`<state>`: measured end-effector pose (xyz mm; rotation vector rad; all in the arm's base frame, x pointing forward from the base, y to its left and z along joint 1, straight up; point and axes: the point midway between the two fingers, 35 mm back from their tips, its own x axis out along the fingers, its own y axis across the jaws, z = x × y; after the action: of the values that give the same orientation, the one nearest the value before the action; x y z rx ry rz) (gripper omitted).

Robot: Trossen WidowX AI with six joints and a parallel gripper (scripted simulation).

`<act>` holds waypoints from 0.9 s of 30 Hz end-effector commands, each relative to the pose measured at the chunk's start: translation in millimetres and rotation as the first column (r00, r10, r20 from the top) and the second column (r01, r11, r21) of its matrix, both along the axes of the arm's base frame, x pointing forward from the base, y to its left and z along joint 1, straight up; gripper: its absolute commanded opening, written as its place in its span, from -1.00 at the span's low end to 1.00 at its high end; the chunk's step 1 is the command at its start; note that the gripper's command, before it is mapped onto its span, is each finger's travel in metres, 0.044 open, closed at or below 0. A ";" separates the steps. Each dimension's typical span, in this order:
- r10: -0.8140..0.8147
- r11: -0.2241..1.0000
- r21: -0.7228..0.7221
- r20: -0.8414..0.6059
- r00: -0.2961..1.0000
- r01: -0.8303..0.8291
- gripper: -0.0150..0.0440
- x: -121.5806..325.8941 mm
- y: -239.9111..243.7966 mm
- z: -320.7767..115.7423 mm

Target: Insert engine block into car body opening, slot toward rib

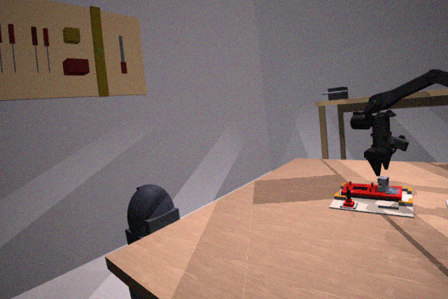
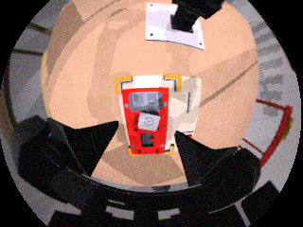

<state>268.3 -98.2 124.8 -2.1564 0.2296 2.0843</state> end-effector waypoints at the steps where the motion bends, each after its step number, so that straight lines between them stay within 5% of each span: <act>1: -0.003 1.000 0.002 -0.009 1.000 0.003 1.00 -1.4 0.4 -7.5; 27: -0.003 1.000 0.002 -0.009 1.000 0.003 1.00 -0.7 0.5 -49.1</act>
<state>270.2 -98.5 82.6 -2.1591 0.2302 2.0821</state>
